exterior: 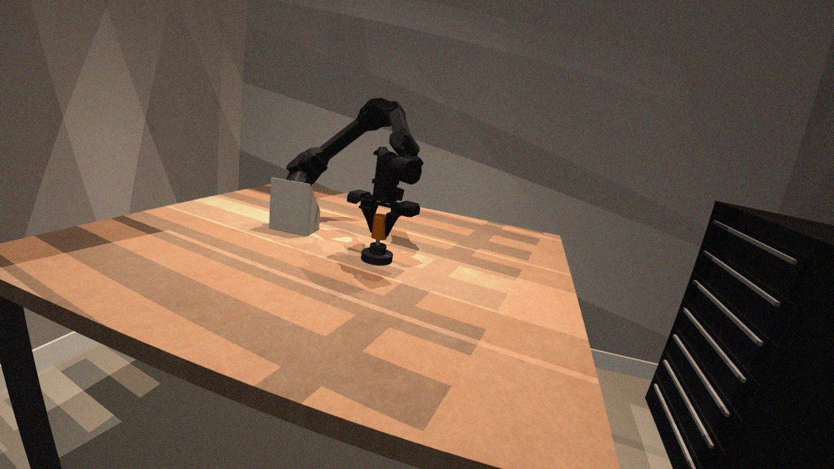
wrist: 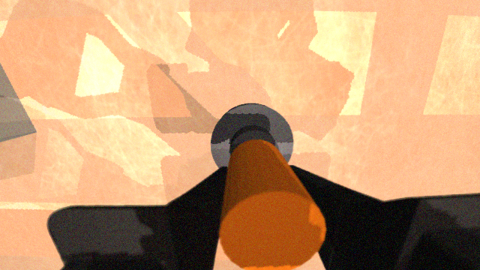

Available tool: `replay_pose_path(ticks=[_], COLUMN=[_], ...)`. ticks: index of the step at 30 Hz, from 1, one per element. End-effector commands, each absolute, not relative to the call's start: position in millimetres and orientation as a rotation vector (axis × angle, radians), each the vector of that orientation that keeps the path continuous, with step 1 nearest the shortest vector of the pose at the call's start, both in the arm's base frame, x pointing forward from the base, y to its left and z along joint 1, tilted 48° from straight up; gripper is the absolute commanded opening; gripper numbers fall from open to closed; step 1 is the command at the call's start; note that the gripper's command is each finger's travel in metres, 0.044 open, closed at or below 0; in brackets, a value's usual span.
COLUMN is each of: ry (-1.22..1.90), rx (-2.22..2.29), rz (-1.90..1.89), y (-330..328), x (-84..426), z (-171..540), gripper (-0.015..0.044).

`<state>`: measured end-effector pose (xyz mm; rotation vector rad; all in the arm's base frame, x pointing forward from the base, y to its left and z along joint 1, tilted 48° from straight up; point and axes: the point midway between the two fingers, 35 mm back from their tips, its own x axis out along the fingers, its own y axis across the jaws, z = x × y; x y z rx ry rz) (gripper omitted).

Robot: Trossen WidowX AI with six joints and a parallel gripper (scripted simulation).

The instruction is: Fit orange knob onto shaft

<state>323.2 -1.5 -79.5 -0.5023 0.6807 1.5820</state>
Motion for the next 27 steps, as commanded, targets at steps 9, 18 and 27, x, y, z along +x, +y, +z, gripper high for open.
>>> replay_pose_path(ticks=[9, 18, 27], ry=[0.662, 0.662, 0.565], rx=[-0.523, -0.523, -0.615], rz=[1.588, 1.587, 1.636], y=[0.2, -0.9, -2.8], x=[322.0, 322.1, 324.0], z=[-81.1, -79.5, -77.2], gripper=[0.0, 0.0, 0.0])
